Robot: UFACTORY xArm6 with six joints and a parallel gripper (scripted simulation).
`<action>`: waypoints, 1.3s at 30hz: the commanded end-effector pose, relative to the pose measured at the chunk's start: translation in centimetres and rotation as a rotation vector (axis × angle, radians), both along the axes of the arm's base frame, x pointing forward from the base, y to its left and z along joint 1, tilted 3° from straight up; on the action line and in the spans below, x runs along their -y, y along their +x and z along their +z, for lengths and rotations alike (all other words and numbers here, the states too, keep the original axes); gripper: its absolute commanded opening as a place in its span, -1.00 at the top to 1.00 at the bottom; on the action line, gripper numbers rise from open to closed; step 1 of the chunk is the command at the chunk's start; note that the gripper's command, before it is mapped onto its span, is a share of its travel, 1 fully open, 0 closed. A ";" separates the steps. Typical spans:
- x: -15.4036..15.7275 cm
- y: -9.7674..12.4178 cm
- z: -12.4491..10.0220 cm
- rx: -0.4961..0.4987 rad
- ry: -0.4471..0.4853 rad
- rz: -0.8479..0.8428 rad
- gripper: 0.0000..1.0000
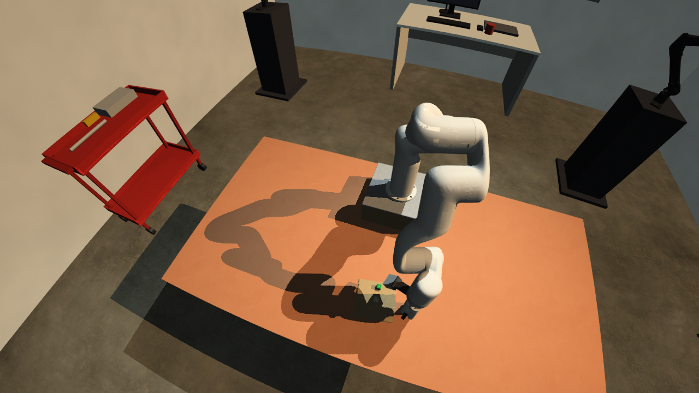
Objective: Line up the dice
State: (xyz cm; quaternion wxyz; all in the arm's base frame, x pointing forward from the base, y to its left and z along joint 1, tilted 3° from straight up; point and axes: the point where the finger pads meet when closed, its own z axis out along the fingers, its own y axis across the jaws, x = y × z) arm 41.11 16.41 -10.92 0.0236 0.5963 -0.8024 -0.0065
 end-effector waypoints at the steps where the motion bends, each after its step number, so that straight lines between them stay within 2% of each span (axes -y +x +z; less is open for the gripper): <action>1: -0.1 0.2 0.1 0.004 0.001 0.000 0.78; 27: -0.1 0.2 0.3 0.004 0.001 0.000 0.78; 30: -0.1 0.2 1.1 0.004 0.001 0.000 0.78; 34: -0.1 0.3 3.4 0.004 0.001 0.000 0.78; 36: -0.1 0.3 3.4 0.004 0.001 0.000 0.78; 39: -0.2 0.4 5.7 0.004 0.001 0.000 0.78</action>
